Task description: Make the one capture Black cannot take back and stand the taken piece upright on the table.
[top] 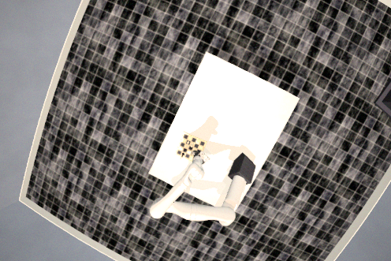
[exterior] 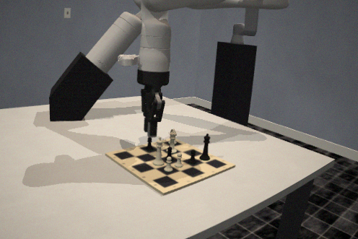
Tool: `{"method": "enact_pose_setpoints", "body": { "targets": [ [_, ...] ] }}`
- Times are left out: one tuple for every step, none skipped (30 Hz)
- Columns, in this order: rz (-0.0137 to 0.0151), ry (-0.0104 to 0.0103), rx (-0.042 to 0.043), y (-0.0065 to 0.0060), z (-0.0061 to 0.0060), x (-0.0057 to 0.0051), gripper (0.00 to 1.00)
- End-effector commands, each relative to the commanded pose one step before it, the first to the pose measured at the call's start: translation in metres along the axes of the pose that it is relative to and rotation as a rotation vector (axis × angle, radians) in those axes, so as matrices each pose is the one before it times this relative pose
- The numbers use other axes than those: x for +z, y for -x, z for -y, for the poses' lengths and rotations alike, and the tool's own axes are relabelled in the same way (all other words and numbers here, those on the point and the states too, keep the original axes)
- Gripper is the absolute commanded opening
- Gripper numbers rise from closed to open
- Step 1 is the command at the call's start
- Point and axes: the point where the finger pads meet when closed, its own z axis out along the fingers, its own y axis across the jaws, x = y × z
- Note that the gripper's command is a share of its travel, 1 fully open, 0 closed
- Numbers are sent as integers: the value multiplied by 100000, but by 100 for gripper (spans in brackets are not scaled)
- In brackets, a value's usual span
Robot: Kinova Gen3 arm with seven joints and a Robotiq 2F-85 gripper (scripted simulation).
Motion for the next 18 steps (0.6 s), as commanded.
{"method": "enact_pose_setpoints", "body": {
  "targets": [
    [-20,-6,11,-13,2,154,34],
    [0,0,0,0,0,0,34],
    [0,0,0,0,0,0,34],
    [0,0,0,0,0,114,34],
    [0,0,0,0,0,134,34],
    [0,0,-1,0,0,153,34],
    [0,0,0,0,0,169,34],
    [0,0,0,0,0,183,34],
    [0,0,0,0,0,194,34],
    [-1,0,1,0,-1,201,34],
    [1,0,-1,0,1,206,34],
    [0,0,1,0,-1,206,34],
    [0,0,-1,0,0,204,34],
    [0,0,0,0,0,197,34],
    [0,0,0,0,0,187,34],
    [0,0,-1,0,0,174,34],
    [0,0,1,0,0,157,34],
    [0,0,0,0,0,139,34]
  ]
}}
